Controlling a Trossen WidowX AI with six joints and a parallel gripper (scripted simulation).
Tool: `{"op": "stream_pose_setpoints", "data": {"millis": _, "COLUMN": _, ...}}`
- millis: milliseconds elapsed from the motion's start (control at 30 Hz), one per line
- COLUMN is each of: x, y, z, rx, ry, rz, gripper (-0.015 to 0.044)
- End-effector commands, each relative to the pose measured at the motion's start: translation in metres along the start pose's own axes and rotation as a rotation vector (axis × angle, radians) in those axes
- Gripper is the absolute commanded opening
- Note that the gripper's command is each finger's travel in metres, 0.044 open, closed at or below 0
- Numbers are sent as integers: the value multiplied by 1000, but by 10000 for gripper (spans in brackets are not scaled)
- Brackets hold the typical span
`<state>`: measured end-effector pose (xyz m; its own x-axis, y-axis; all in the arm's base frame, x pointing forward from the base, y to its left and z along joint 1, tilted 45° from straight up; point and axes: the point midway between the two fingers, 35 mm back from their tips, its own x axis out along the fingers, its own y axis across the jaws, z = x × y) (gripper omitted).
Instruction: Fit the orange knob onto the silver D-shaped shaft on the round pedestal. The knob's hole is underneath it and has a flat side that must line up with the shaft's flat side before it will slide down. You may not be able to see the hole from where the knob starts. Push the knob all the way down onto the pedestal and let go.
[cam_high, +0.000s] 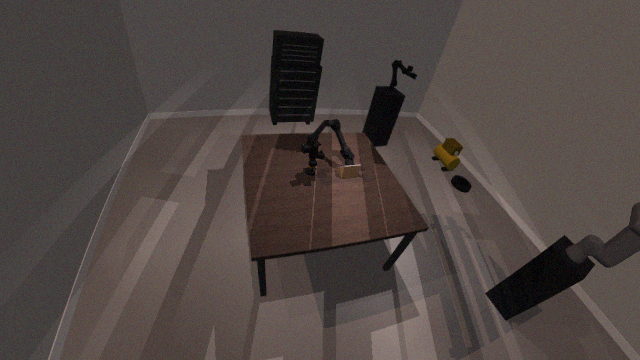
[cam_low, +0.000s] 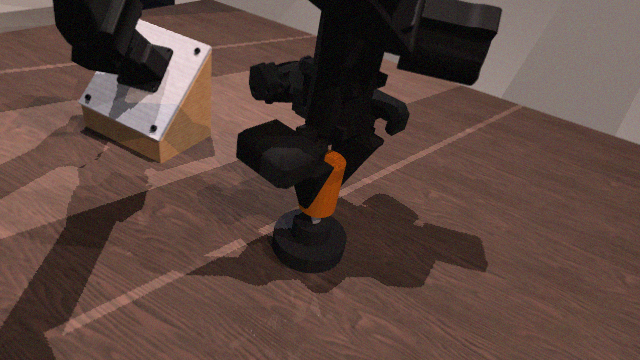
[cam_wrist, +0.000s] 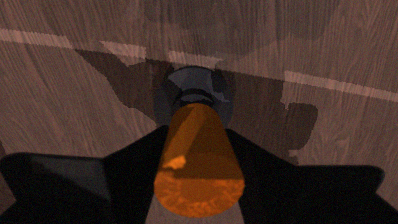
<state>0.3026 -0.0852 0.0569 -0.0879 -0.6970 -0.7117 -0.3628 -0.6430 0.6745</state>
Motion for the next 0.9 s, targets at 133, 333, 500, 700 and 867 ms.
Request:
{"op": "stream_pose_setpoints", "data": {"millis": 133, "x": 2, "y": 1, "z": -1, "rx": -11, "ry": 2, "rz": 2, "gripper": 0}}
{"op": "stream_pose_setpoints", "data": {"millis": 333, "x": 2, "y": 2, "z": -1, "rx": -11, "ry": 2, "rz": 2, "gripper": 0}}
{"op": "stream_pose_setpoints", "data": {"millis": 500, "x": 2, "y": 2, "z": -1, "rx": -11, "ry": 2, "rz": 2, "gripper": 0}}
{"op": "stream_pose_setpoints", "data": {"millis": 700, "x": 2, "y": 2, "z": -1, "rx": -11, "ry": 2, "rz": 2, "gripper": 0}}
{"op": "stream_pose_setpoints", "data": {"millis": 867, "x": -3, "y": 2, "z": 0, "rx": -11, "ry": 2, "rz": 2, "gripper": 0}}
